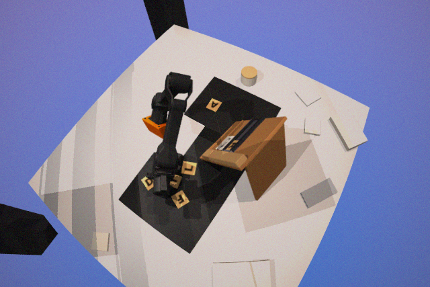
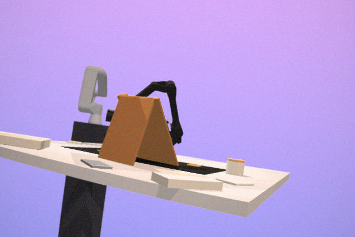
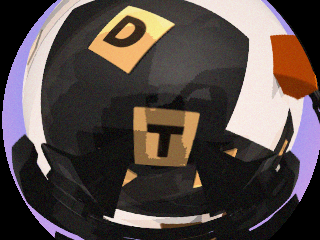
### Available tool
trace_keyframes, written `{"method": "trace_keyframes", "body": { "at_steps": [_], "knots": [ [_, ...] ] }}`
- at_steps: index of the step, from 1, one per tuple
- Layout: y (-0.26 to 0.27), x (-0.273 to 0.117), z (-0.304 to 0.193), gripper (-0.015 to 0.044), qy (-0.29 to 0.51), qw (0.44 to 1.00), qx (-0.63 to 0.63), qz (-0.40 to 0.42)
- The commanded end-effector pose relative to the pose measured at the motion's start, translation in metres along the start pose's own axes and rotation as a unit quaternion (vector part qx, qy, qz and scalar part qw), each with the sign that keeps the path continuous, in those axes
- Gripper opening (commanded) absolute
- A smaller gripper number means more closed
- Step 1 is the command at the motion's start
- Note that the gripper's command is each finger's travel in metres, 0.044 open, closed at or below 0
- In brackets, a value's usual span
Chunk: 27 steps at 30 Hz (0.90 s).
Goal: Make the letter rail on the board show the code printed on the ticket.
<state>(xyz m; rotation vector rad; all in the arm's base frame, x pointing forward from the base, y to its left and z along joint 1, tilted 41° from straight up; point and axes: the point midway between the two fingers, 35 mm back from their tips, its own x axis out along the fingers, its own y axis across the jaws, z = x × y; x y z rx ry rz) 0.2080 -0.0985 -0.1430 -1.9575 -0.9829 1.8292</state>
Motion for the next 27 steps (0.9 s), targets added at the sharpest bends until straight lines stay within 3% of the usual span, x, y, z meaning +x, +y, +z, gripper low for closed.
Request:
{"method": "trace_keyframes", "body": {
  "at_steps": [1,9,27],
  "knots": [
    [0.0,-0.001,0.0,0.0208,0.002,1.0,0.003,-0.001],
    [-0.001,-0.007,0.001,0.0,0.001,1.0,0.003,0.0],
    [-0.002,-0.018,0.0,0.0,0.001,1.0,0.003,0.0]
  ]
}}
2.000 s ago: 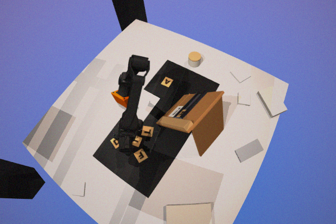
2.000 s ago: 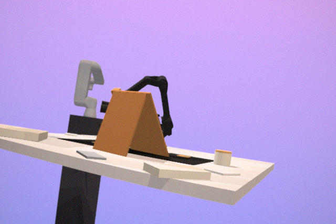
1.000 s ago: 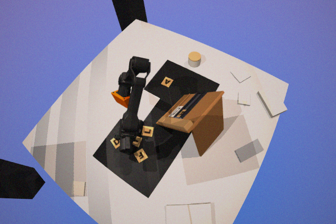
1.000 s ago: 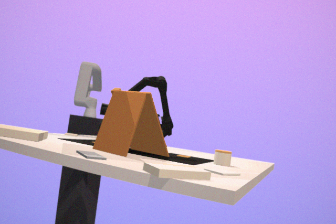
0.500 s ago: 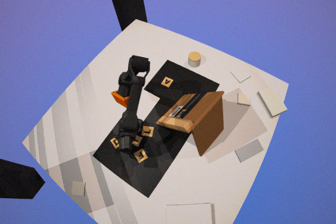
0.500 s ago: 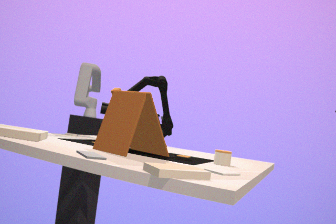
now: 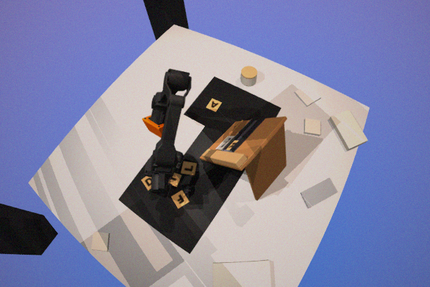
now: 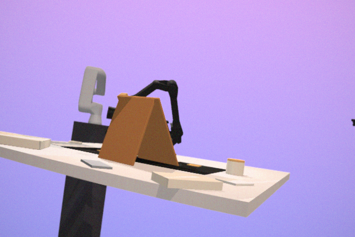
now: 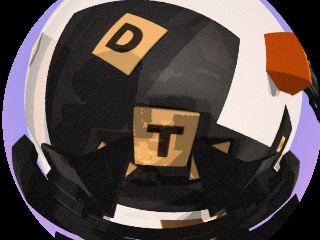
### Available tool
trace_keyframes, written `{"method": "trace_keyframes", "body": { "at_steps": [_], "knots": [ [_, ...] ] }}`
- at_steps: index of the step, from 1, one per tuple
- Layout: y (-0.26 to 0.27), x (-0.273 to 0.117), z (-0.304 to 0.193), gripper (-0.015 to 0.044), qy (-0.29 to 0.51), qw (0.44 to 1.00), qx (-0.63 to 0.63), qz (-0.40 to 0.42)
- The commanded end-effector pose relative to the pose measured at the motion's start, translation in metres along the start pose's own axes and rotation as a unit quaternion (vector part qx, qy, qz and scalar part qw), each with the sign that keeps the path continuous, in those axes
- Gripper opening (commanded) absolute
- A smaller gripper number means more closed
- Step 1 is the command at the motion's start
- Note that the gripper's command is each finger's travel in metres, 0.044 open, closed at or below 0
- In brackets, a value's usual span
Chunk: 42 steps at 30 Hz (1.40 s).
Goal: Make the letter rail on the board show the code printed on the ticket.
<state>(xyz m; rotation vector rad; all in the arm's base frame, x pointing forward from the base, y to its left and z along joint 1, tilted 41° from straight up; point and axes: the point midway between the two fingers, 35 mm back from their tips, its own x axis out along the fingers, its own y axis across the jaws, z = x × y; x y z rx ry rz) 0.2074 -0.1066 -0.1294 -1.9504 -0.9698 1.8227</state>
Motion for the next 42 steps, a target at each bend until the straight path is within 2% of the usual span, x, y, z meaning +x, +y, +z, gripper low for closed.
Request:
{"method": "trace_keyframes", "body": {
  "at_steps": [1,22,42],
  "knots": [
    [0.0,-0.003,0.0,0.0,-0.001,1.0,-0.004,0.002],
    [-0.002,-0.013,0.0,0.0,0.0,1.0,-0.001,0.001],
    [0.011,-0.06,-0.037,0.0,-0.011,0.978,-0.175,0.114]
  ]
}}
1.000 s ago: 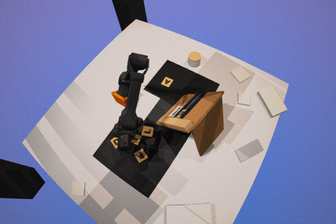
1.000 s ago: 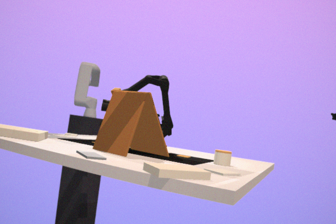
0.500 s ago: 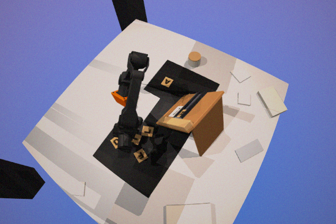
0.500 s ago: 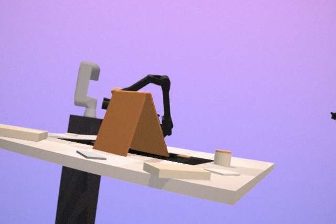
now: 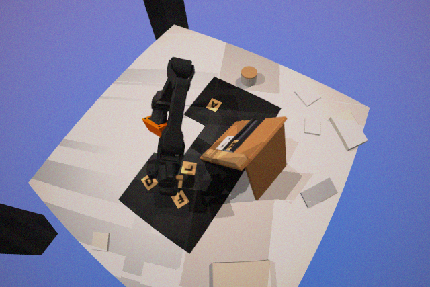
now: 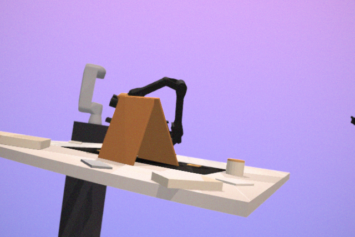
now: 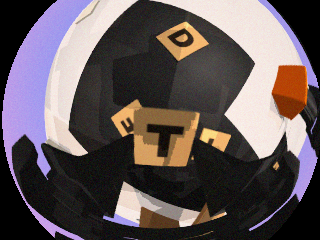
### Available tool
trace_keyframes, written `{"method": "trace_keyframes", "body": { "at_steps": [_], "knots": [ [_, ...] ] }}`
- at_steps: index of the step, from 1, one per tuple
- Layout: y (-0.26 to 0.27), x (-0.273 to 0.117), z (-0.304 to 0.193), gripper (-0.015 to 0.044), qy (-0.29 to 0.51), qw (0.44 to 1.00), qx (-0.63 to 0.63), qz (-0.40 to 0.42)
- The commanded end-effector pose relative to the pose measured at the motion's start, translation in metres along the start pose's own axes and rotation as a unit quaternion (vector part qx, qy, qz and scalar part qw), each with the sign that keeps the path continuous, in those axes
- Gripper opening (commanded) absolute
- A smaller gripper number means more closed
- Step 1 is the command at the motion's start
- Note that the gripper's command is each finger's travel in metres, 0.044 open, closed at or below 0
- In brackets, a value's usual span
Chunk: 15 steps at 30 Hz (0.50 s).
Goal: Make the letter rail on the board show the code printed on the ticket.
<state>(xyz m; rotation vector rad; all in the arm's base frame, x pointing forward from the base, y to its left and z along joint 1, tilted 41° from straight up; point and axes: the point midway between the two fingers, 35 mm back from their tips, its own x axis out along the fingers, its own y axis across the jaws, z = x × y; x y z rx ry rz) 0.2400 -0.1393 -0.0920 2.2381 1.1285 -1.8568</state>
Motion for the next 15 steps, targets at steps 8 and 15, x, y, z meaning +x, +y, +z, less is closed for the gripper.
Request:
{"method": "trace_keyframes", "body": {
  "at_steps": [8,15],
  "knots": [
    [0.015,-0.027,-0.019,0.0,-0.013,0.993,-0.097,0.063],
    [0.022,-0.046,-0.032,0.0,-0.023,0.982,-0.158,0.103]
  ]
}}
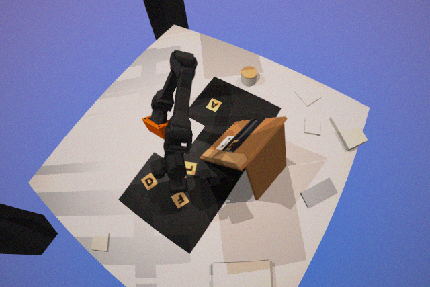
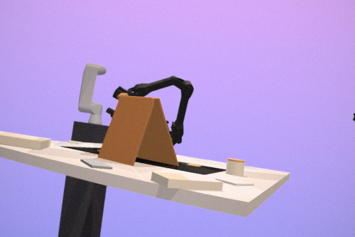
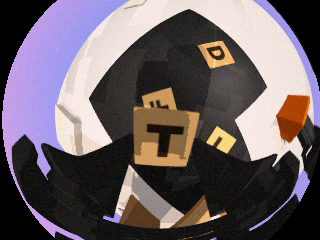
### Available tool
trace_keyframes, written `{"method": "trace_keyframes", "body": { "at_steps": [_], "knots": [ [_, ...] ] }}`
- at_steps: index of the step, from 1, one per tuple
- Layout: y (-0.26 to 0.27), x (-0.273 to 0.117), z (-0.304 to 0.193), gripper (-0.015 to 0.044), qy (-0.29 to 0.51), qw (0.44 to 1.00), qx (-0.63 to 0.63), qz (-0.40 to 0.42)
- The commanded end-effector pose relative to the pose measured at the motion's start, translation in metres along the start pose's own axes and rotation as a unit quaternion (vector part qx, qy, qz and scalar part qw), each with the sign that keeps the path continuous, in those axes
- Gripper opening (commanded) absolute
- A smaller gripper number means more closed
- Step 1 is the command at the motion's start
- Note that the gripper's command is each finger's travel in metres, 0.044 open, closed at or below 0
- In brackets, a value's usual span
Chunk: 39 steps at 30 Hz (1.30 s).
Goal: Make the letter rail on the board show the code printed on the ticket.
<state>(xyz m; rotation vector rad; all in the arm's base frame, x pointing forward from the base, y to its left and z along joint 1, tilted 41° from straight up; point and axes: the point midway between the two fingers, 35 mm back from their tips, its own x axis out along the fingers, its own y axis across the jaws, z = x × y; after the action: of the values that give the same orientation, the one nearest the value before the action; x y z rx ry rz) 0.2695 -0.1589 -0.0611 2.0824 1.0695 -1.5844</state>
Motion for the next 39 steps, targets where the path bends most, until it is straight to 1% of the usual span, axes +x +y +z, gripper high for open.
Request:
{"method": "trace_keyframes", "body": {
  "at_steps": [1,20,39],
  "knots": [
    [0.009,-0.012,-0.007,0.0,-0.008,0.999,-0.042,0.027],
    [0.037,-0.069,-0.042,0.0,-0.05,0.966,-0.211,0.139],
    [0.05,-0.135,-0.084,0.0,-0.108,0.893,-0.363,0.245]
  ]
}}
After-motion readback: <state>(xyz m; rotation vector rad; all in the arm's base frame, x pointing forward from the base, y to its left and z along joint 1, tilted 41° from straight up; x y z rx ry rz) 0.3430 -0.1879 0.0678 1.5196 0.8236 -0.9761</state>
